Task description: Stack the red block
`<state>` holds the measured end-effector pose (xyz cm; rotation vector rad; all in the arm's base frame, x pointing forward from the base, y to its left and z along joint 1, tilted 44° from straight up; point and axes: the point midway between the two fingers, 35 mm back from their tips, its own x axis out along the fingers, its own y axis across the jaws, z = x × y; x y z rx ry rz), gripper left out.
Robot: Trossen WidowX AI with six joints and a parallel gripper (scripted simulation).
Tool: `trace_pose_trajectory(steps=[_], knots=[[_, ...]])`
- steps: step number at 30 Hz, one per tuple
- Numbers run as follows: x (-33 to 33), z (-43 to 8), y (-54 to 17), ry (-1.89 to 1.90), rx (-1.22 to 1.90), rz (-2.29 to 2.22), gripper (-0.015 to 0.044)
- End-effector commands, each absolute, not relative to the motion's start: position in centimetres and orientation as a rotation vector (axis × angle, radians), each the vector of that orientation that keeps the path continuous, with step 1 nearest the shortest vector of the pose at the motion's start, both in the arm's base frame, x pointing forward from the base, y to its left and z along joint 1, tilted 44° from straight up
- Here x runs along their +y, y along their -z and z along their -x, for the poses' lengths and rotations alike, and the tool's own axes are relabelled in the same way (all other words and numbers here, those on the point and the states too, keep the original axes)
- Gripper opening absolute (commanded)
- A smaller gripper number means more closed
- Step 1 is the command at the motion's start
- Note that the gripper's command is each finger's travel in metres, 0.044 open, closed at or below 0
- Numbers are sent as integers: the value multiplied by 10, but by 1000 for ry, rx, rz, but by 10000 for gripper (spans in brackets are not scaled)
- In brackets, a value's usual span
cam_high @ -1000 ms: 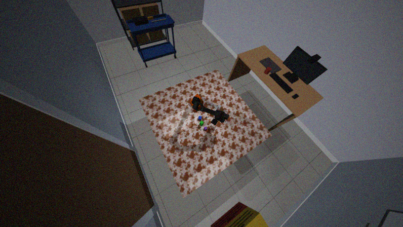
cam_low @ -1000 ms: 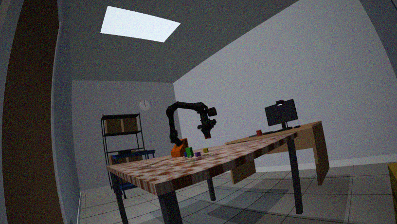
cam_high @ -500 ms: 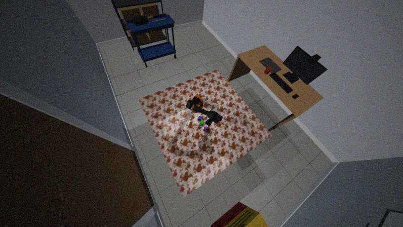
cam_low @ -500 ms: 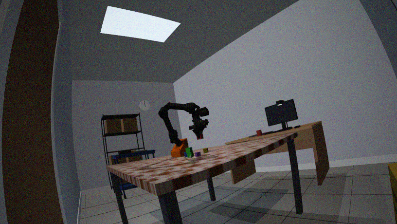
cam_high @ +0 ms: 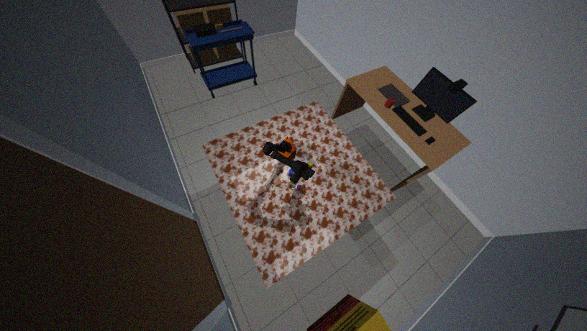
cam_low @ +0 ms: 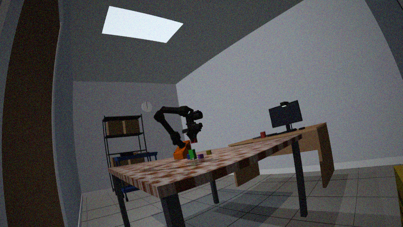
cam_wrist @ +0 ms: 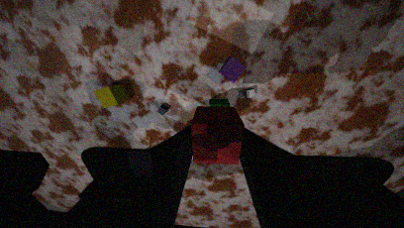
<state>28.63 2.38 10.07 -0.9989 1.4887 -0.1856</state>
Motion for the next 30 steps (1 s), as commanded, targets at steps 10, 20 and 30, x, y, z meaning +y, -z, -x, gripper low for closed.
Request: trace_pose_trajectory(steps=[10, 20, 30], knots=[[0, -267, -110, 189, 1496, 1013, 0], [-16, -271, -93, 189, 1495, 1013, 0], [-27, -272, -82, 191, 1495, 1014, 0]])
